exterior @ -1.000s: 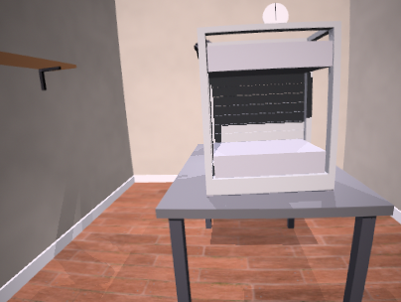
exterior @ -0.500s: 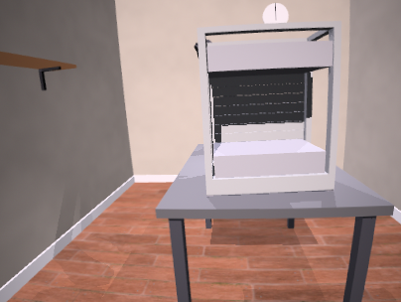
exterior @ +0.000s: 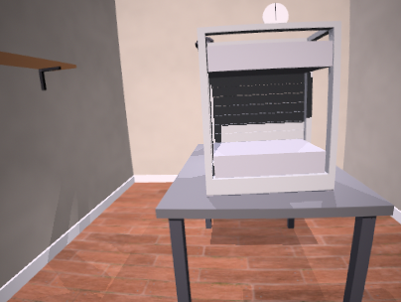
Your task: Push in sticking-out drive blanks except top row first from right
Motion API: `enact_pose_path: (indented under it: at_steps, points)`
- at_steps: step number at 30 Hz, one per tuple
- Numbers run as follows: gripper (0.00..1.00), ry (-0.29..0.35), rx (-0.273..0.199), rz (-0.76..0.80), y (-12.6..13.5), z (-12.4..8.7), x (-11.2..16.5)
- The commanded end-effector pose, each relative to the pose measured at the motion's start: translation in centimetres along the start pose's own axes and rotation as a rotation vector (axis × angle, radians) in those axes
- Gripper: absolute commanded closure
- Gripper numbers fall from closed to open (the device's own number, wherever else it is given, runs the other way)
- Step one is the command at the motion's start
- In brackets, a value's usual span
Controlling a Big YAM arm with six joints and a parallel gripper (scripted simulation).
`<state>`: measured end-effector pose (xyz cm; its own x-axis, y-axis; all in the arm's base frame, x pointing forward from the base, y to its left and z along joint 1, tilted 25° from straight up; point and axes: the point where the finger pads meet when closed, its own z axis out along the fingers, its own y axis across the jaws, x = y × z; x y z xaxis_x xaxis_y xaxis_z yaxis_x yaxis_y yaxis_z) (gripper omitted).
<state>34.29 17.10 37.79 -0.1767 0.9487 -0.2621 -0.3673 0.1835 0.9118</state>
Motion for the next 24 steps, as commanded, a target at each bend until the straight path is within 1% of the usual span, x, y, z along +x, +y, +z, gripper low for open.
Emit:
enact_pose_path:
  at_steps: [1, 18, 24]
  points:
    - [1.0, -0.04, -0.065, 0.036, 3.66, 2.69, -1.26]
    - [1.0, -0.04, -0.065, 0.035, 3.65, 2.7, -1.25]
    - [1.0, -0.028, -0.041, 0.027, 3.29, 3.33, -1.05]
